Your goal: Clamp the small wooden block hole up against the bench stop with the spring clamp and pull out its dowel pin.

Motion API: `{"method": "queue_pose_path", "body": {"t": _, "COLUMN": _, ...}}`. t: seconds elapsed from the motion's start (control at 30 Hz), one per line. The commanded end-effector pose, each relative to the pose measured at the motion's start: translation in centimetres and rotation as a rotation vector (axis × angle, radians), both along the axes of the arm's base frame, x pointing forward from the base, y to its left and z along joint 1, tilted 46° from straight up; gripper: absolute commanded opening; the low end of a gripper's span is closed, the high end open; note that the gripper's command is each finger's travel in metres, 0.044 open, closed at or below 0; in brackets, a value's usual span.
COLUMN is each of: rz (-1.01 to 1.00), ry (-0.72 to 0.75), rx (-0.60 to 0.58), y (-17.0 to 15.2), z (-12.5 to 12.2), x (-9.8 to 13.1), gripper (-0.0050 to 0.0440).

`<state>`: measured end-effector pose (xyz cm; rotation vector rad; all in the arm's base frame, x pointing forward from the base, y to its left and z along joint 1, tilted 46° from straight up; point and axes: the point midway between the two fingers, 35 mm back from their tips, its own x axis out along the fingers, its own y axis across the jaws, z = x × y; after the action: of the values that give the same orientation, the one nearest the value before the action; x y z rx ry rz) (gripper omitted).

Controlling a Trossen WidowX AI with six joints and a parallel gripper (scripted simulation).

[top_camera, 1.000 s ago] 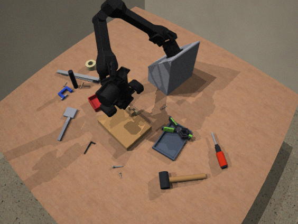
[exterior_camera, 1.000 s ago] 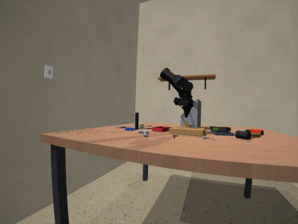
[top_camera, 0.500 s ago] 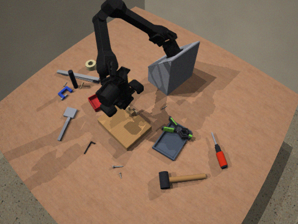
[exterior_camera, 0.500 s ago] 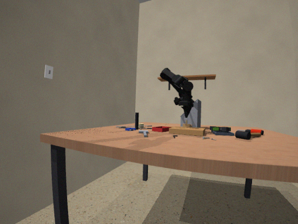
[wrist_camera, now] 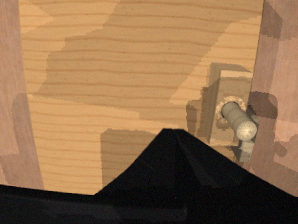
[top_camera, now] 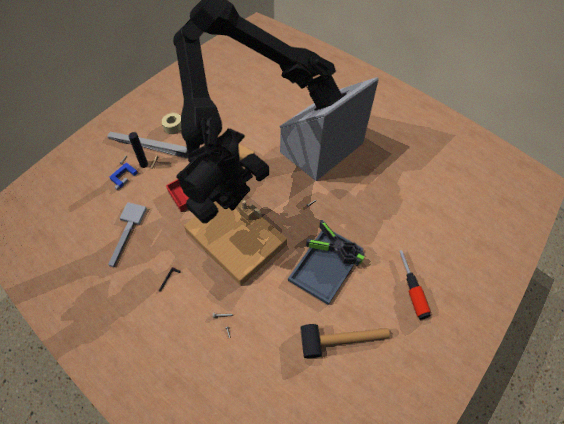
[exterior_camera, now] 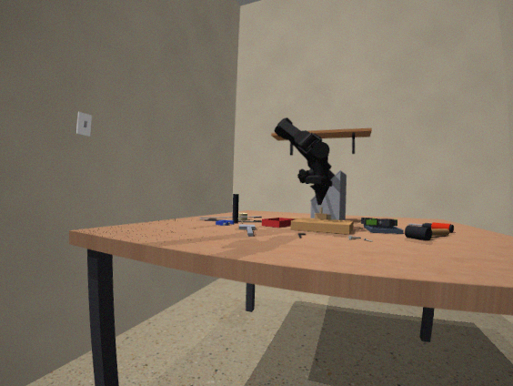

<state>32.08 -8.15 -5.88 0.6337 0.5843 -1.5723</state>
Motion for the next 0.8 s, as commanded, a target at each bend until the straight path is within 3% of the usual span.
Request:
{"method": "queue_pose_path", "body": {"t": 0.0, "rz": 0.001, "ry": 0.016, "rx": -0.004, "y": -0.6, "z": -0.7, "x": -0.3, "gripper": 0.0}}
{"method": "queue_pose_path", "body": {"t": 0.77, "rz": 0.001, "ry": 0.016, "rx": -0.004, "y": -2.8, "z": -2.8, "x": -0.6, "gripper": 0.0}}
